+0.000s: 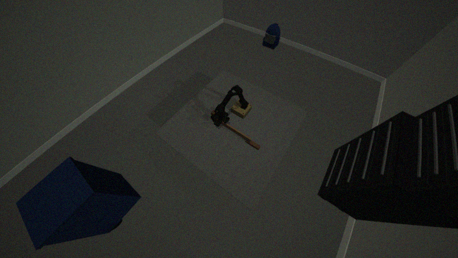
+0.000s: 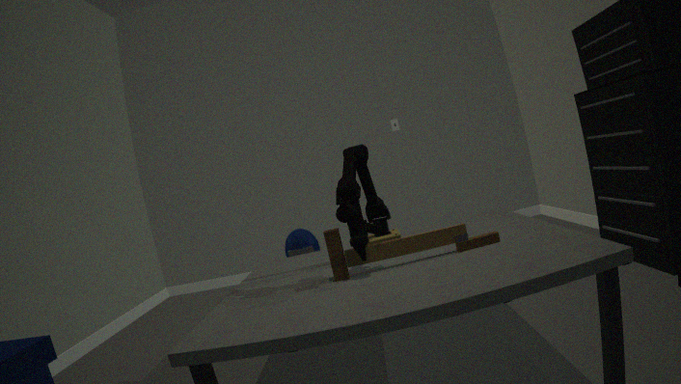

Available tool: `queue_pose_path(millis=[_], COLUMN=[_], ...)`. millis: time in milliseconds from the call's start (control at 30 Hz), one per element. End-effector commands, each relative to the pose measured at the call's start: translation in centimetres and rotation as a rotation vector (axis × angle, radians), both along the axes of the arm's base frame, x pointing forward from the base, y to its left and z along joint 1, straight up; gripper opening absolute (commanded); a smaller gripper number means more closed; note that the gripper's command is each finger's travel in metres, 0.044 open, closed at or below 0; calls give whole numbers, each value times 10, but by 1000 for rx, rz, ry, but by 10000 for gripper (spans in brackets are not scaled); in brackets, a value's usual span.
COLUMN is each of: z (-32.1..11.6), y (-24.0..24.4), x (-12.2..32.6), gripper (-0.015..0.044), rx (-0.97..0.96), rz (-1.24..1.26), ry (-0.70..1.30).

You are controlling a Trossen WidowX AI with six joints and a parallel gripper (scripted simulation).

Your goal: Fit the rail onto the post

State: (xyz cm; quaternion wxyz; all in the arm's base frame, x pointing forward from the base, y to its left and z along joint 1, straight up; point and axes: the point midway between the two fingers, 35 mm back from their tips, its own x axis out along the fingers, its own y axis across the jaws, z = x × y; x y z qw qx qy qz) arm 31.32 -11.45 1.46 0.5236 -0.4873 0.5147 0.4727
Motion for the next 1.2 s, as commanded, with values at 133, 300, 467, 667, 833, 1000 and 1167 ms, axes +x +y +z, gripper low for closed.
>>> queue_pose_path(millis=[133, 300, 467, 667, 833, 1000, 1167], z=[1, 2, 1, 1, 0, 0, 0], y=[-4, -5, -7, -9, -4, -4, -4], x=[0, 0, 0, 0, 0, 0, 0], gripper=[0, 0, 0, 0, 79, 210, 341], rx=[-4, -4, -4, -4, 3, 3, 3], rz=[2, 1, 1, 1, 2, 2, 2], ry=[-1, -1, -1, -1, 1, 1, 1])
